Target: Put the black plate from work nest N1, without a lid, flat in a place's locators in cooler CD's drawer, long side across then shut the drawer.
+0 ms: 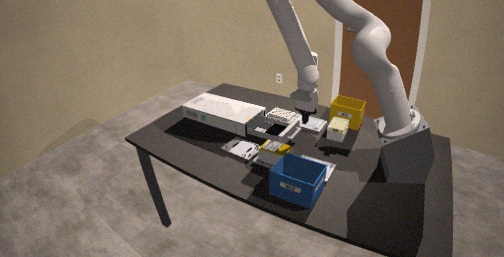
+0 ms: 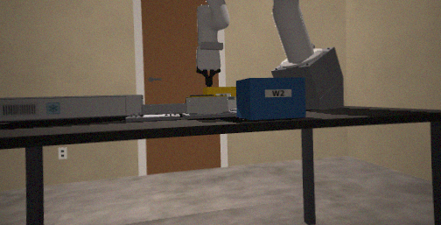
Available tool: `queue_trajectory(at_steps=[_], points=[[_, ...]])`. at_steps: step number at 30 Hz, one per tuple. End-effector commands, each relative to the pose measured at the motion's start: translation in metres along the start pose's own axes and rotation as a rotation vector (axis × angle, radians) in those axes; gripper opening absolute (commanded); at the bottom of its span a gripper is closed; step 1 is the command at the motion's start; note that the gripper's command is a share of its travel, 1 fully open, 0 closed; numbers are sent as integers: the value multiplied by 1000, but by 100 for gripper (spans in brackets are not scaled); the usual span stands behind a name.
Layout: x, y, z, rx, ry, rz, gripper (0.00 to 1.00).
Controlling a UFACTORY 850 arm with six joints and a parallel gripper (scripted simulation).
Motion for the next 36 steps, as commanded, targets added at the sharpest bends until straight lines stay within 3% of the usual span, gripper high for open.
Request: queue_trajectory(at_steps=[1,36], points=[[8,0,0,0,-1,2,0],[60,0,0,0,-1,2,0]])
Point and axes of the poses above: the point where the finger pads meet when closed, its own x axis out along the fingers, its own y axis across the jaws, z = x × y, the point moved 1 cm from there along -x, back along the fingers, and after that the axes turned 7 degrees about -x, right-handed, at the moved point
